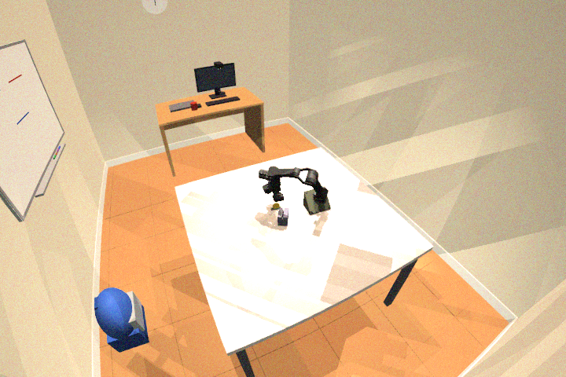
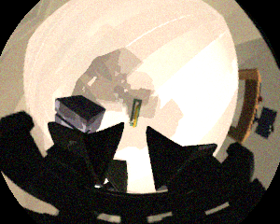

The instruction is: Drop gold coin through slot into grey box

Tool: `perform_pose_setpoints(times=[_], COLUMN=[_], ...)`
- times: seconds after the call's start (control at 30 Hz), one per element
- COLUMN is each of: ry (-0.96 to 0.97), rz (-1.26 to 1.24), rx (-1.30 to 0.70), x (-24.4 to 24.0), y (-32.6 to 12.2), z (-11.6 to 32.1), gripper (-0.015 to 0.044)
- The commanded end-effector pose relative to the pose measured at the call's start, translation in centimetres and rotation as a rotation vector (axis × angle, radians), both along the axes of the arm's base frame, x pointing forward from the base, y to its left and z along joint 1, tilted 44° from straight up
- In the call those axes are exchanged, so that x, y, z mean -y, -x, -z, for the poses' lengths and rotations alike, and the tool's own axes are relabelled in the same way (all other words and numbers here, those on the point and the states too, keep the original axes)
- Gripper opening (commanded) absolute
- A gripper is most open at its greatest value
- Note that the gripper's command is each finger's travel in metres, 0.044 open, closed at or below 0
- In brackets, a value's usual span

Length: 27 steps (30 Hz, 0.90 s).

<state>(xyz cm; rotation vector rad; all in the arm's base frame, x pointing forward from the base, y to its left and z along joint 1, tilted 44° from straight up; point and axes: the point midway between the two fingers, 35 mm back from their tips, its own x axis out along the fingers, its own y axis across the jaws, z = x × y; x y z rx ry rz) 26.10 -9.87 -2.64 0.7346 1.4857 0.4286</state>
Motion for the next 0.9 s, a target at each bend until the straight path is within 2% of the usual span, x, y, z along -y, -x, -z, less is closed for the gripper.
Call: perform_pose_setpoints(times=[0.0,0.87], ry=[-0.009,-0.01], rz=[0.005,0.005], rx=[-0.005,-0.005], x=[-0.5,-3.3], y=[0.0,-0.4], z=[0.6,3.6], gripper=[0.0161,0.0161])
